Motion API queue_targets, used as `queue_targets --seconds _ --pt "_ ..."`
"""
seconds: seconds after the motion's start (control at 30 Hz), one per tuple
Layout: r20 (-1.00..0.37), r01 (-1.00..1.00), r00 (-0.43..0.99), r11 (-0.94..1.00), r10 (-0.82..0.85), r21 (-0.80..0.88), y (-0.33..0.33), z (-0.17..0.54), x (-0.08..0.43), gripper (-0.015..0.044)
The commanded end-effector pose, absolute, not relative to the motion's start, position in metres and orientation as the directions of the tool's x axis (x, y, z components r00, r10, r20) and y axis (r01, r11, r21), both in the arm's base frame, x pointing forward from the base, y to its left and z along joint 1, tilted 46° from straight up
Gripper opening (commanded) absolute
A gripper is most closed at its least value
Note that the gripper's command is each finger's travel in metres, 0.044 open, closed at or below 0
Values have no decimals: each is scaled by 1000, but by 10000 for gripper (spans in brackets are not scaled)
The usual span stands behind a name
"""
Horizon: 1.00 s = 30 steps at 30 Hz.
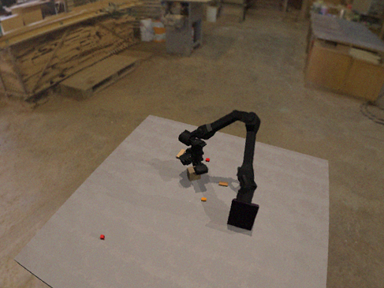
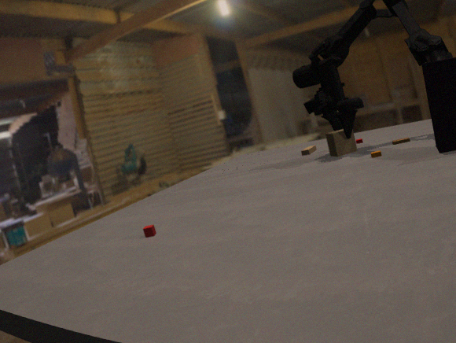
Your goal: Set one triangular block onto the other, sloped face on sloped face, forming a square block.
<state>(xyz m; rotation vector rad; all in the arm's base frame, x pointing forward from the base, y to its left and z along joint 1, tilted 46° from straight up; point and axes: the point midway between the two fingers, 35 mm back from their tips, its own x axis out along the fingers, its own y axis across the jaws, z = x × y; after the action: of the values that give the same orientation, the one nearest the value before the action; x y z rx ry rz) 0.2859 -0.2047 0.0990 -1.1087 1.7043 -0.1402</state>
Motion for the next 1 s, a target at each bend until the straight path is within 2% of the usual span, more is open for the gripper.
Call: queue_targets --seconds 0.0,0.33,0.57,0.8,0.97 --pt "-692 -598 -21 564 -721 -569 -205 99 286 184" --pt "-692 -598 -21 564 -721 -569 -205 99 286 440" --pt "-693 -598 -21 565 -721 -569 -202 101 287 440" --pt "-698 -598 -22 569 -716 -565 -132 167 290 440" --pt "-696 -599 -21 567 -718 -566 -125 174 289 440"
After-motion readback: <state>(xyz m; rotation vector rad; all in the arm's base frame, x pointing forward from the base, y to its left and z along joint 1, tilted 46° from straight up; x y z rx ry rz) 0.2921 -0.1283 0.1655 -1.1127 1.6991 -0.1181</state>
